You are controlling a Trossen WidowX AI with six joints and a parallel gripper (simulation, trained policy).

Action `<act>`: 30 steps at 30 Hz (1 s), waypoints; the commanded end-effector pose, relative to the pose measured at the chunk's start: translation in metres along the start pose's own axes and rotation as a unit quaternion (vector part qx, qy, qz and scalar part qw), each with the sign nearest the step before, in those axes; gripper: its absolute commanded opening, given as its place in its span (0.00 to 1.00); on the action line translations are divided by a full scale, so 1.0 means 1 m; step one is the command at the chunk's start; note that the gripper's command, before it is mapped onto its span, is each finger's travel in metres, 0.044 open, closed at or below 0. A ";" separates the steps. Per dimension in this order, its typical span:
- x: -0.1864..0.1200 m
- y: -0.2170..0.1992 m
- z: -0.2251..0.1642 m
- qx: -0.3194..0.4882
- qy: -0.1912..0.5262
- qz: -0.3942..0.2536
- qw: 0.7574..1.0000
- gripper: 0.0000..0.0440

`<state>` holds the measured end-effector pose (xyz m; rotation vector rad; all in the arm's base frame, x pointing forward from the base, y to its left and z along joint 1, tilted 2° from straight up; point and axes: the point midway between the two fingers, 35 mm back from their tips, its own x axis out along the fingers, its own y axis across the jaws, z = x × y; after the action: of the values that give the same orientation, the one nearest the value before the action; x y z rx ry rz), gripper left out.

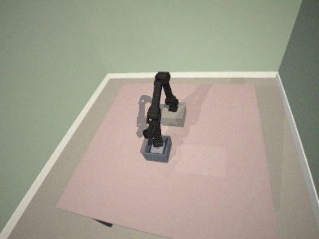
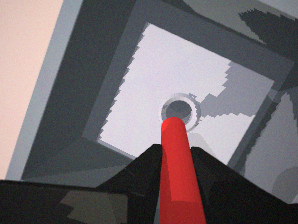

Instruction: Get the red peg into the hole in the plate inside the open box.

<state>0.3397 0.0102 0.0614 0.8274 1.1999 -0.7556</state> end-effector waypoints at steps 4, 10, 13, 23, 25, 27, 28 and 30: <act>0.023 -0.003 0.002 -0.010 0.011 -0.017 1.000 0.24; 0.034 0.000 0.008 -0.021 0.014 -0.030 0.999 0.42; 0.035 0.006 0.016 -0.023 0.010 -0.026 0.999 0.57; 0.038 0.023 0.043 -0.033 -0.006 -0.017 0.999 0.96; 0.037 0.028 0.051 -0.031 -0.015 -0.009 0.999 1.00; 0.035 0.030 0.059 -0.027 -0.024 -0.003 0.999 1.00; 0.035 0.031 0.063 -0.025 -0.028 -0.001 0.999 1.00; 0.033 0.033 0.071 -0.021 -0.036 0.004 0.999 1.00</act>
<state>0.3737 -0.0167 0.0353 0.7198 1.2794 -0.7339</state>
